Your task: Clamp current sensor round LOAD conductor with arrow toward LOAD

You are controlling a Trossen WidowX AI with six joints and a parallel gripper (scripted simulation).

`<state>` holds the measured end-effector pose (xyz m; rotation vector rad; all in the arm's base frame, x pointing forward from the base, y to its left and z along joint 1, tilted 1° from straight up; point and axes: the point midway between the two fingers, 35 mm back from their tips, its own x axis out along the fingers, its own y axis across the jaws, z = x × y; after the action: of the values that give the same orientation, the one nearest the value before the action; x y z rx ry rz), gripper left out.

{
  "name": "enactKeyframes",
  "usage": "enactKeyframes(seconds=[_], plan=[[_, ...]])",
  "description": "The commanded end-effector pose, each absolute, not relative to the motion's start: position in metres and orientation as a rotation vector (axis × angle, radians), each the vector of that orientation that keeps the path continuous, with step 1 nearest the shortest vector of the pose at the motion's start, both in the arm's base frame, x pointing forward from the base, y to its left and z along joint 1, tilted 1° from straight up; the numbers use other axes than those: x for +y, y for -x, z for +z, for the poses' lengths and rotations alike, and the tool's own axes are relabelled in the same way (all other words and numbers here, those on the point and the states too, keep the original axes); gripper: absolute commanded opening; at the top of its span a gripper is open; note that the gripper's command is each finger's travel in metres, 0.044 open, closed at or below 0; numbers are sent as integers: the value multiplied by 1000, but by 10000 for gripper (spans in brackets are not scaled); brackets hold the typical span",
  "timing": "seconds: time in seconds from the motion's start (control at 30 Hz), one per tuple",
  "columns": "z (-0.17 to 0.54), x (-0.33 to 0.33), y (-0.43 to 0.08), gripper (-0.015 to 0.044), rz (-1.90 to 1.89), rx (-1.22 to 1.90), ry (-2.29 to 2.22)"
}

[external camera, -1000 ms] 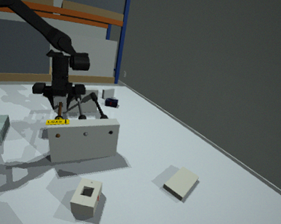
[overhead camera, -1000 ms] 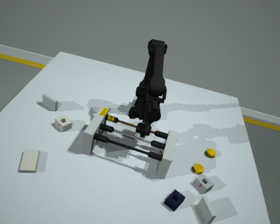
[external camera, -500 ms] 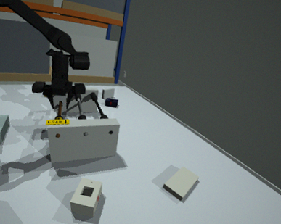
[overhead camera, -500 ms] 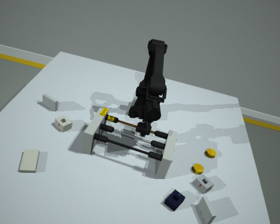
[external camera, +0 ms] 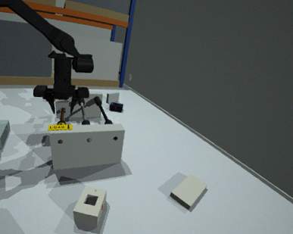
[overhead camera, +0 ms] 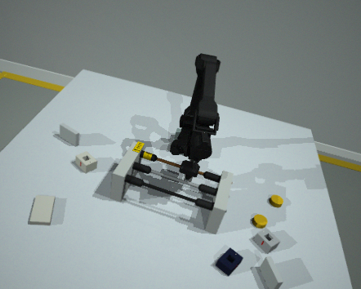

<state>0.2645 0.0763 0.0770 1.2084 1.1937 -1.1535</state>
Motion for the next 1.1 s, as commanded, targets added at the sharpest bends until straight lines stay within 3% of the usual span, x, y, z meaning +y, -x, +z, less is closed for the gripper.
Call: enactKeyframes(seconds=[0.0,0.07,0.47,0.83,0.9,1.07], plan=[[77,76,-265,394,-1153,1194,-1209],[78,77,-264,440,-1146,1187,-1213],[77,76,-264,125,-1153,1193,-1209],[77,76,-264,49,-1153,1193,-1209],[78,76,-264,0,-1153,1193,-1210],[78,76,-264,0,-1154,1194,-1207]])
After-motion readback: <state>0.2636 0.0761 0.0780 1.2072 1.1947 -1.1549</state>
